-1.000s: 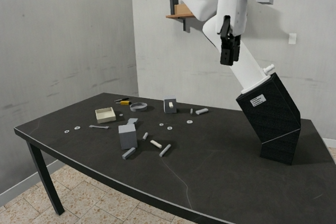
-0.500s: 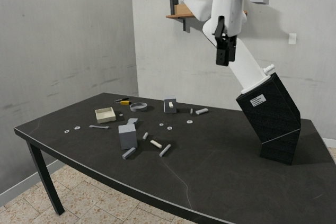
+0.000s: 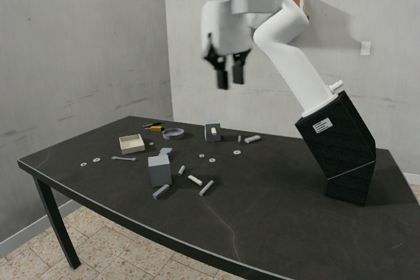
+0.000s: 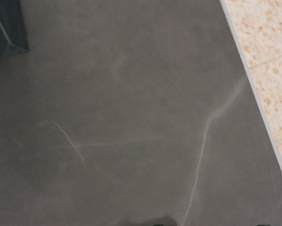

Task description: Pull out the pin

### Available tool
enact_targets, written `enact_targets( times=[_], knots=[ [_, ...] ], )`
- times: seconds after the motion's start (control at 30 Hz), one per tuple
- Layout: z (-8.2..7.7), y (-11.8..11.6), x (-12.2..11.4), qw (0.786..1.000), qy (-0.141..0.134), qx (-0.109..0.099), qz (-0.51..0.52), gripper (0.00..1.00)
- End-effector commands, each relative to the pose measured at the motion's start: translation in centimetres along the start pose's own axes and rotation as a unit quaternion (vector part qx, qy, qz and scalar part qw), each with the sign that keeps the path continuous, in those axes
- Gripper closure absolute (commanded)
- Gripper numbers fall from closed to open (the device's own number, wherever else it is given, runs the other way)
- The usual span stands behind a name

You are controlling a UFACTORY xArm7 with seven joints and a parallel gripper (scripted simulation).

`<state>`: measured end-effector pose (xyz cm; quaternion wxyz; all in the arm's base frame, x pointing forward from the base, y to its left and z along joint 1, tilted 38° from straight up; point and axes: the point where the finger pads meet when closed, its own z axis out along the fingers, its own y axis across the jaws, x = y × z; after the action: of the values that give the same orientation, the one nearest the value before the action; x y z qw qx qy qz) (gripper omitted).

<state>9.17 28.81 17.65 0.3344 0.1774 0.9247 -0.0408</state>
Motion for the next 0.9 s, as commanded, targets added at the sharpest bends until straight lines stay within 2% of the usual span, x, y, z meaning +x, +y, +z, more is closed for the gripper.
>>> enact_targets(
  times=[0.0, 0.07, 0.2, 0.4, 0.43, 0.5, 0.53, 0.67, 0.87],
  knots=[
    [0.8, 2.1, -4.5, 0.999, 0.016, -0.005, 0.033, 0.53],
    [1.7, 2.6, -7.7, 0.998, 0.024, -0.006, 0.058, 0.53],
    [3.4, 2.3, -12.5, 0.994, 0.034, -0.009, 0.101, 0.53],
    [6.3, 0.1, -19.4, 0.986, 0.040, -0.013, 0.162, 0.53],
    [6.8, -0.5, -20.5, 0.984, 0.041, -0.014, 0.171, 0.53],
    [6.8, -0.5, -20.5, 0.984, 0.041, -0.014, 0.171, 0.53],
    [8.2, -1.8, -23.7, 0.983, 0.041, -0.014, 0.181, 0.53],
    [10.0, -4.5, -26.6, 0.975, 0.042, -0.016, 0.215, 0.53],
    [13.3, -10.0, -31.1, 0.965, 0.041, -0.021, 0.257, 0.53]
  ],
)
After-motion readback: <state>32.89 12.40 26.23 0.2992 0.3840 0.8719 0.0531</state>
